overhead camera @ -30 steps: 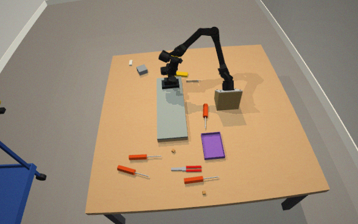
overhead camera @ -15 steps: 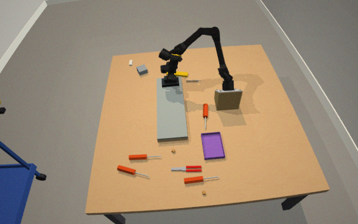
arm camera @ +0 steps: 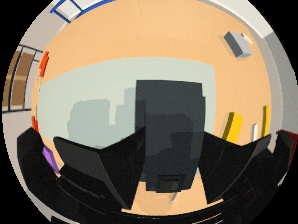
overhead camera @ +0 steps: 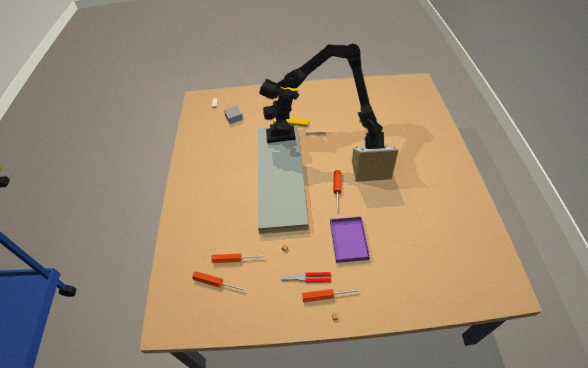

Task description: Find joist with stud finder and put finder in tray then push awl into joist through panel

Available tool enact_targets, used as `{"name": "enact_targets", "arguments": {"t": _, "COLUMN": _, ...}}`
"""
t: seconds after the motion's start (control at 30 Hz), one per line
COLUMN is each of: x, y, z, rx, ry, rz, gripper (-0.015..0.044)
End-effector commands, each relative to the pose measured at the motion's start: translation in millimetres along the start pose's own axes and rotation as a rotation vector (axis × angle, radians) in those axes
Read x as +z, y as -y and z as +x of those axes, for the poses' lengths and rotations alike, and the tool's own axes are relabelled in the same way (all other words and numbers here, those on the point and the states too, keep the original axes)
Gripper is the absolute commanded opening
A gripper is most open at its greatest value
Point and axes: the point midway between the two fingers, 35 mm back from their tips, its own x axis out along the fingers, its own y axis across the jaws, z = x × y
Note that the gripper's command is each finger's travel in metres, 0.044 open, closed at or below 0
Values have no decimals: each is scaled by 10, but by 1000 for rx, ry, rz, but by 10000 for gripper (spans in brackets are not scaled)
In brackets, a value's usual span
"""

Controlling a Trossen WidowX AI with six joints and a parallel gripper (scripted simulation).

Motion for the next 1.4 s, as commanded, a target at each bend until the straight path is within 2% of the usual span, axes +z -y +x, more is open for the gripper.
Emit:
{"name": "enact_targets", "arguments": {"t": 0.0, "x": 140, "y": 52, "z": -285, "rx": -13, "ry": 25, "rz": 15, "gripper": 0}}
{"name": "enact_targets", "arguments": {"t": 0.27, "x": 237, "y": 74, "z": -820, "rx": -18, "ry": 25, "rz": 19, "gripper": 0}}
{"name": "enact_targets", "arguments": {"t": 0.53, "x": 278, "y": -11, "z": -861, "rx": -6, "ry": 30, "rz": -2, "gripper": 0}}
{"name": "enact_targets", "arguments": {"t": 0.97, "x": 578, "y": -1187, "z": -876, "rx": 142, "ry": 79, "rz": -271, "gripper": 0}}
{"name": "enact_targets", "arguments": {"t": 1.37, "x": 528, "y": -2348, "z": -982, "rx": 259, "ry": 106, "rz": -538, "gripper": 0}}
